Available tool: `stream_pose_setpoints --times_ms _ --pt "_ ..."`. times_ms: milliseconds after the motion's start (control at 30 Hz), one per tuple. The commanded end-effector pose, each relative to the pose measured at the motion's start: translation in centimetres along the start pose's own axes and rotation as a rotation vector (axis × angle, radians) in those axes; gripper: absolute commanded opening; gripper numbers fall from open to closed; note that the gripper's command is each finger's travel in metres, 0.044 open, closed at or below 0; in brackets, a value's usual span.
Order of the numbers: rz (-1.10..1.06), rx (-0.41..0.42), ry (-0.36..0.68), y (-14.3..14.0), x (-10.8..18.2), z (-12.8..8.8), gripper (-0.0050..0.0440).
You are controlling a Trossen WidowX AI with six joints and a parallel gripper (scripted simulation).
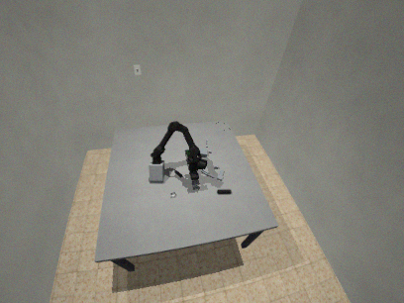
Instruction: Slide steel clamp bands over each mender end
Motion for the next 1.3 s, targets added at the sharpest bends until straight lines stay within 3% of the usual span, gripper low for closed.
stream_pose_setpoints --times_ms 0,167,1267 --pt "0.000 0.000 0.000 0.0 0.0 0.0 0.0037" --pt "0.000 0.000 0.000 0.0 0.0 0.0 0.0000" --pt "0.000 0.000 0.000 2.8 -0.4 0.0 0.0000"
Point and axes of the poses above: the point midway between the two fingers, 35 mm back from their tips, its own z axis out along the fingers, its own y axis across the jaws, x = y × z, the point moved 5 cm from there along -z, back along the fingers, and after that the axes turned 8 degrees about -z, right-handed, at the moved point
